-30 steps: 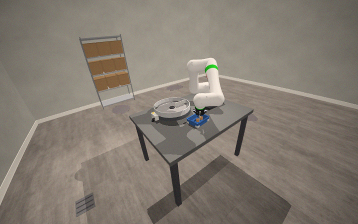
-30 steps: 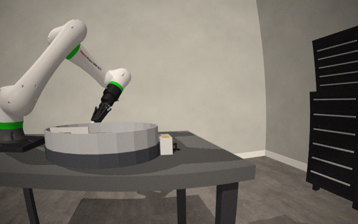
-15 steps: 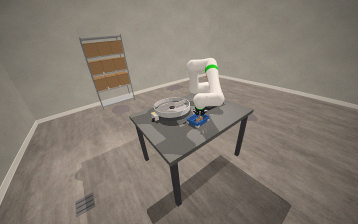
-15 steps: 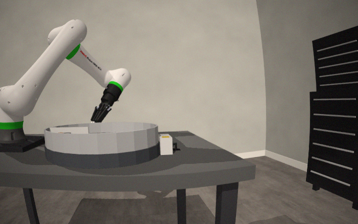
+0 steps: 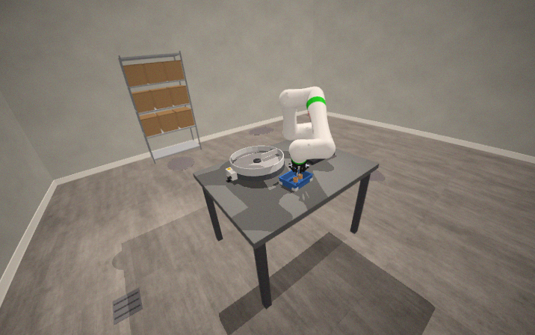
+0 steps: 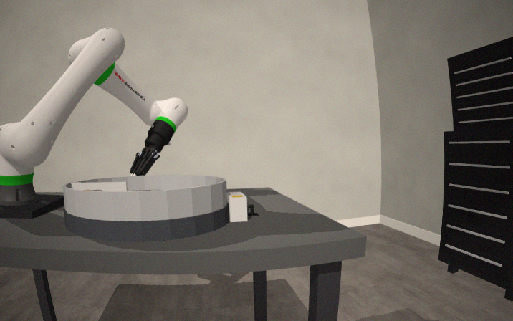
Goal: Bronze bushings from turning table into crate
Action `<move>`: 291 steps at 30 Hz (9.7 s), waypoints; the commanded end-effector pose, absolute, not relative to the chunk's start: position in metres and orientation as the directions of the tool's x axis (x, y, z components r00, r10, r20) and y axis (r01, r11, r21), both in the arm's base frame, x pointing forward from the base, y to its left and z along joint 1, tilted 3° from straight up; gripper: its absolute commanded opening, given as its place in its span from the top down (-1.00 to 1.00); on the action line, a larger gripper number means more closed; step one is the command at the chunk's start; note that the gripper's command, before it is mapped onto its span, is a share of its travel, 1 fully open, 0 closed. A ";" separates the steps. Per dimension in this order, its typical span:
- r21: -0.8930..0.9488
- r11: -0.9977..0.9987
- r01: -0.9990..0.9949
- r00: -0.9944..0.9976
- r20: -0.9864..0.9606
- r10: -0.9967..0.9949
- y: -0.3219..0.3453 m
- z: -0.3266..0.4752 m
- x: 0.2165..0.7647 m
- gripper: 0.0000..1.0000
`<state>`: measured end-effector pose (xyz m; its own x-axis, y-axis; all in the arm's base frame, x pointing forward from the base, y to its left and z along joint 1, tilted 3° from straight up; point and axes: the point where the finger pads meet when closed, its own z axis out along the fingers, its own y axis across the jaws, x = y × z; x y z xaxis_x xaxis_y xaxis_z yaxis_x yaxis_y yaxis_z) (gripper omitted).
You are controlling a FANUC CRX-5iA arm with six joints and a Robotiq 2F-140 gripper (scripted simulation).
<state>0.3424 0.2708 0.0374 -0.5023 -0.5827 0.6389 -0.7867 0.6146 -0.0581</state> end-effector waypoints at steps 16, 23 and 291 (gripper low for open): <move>-0.058 0.615 -0.787 -0.503 0.639 -0.583 0.271 0.037 0.343 0.86; -0.058 0.615 -0.787 -0.503 0.639 -0.583 0.271 0.041 0.342 0.86; -0.053 0.869 -0.491 -0.696 0.624 -0.355 -0.113 0.106 0.347 0.87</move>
<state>0.3473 -0.1126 0.1056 -0.6955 -0.3553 0.6246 -0.4913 0.8694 -0.0526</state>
